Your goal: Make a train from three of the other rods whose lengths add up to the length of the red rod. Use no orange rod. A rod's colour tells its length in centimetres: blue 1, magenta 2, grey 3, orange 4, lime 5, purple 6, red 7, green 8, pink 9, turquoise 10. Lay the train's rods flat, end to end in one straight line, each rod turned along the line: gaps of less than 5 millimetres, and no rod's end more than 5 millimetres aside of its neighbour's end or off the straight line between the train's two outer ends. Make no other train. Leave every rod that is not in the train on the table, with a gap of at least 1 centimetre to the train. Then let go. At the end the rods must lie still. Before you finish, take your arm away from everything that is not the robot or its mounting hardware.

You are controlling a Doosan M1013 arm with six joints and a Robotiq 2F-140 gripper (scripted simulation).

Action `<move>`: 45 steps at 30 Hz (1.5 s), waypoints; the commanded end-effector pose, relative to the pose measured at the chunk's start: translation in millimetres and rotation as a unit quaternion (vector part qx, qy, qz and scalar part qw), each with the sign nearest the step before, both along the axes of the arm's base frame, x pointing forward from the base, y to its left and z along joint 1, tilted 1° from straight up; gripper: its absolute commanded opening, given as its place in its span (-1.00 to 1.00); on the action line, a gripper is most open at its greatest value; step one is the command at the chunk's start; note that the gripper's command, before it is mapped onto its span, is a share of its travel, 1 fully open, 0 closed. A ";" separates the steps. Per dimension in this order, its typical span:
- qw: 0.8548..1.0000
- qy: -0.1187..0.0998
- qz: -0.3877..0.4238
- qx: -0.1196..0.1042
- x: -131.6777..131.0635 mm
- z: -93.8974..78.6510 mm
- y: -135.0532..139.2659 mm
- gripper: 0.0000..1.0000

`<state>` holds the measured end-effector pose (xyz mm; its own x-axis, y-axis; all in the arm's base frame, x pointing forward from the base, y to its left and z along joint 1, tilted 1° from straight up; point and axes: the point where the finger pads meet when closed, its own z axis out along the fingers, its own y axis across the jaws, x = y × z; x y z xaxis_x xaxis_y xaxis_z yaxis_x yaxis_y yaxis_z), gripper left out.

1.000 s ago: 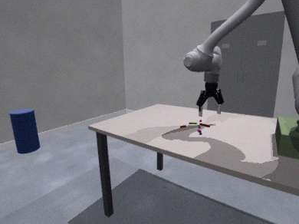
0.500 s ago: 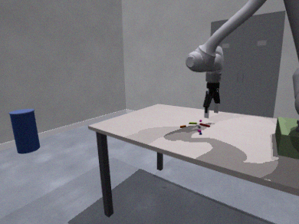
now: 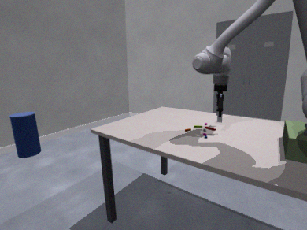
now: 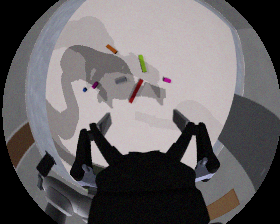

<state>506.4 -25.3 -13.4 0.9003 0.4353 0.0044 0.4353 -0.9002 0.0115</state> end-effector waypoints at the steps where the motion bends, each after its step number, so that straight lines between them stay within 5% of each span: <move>1: 0.996 -0.001 0.083 0.009 -3.9 0.0 -0.4 1.00; 12: 0.972 -0.001 0.236 0.007 -11.7 -0.1 -1.2 1.00; 45: 0.971 -0.001 0.239 0.007 -11.9 -0.1 -1.2 1.00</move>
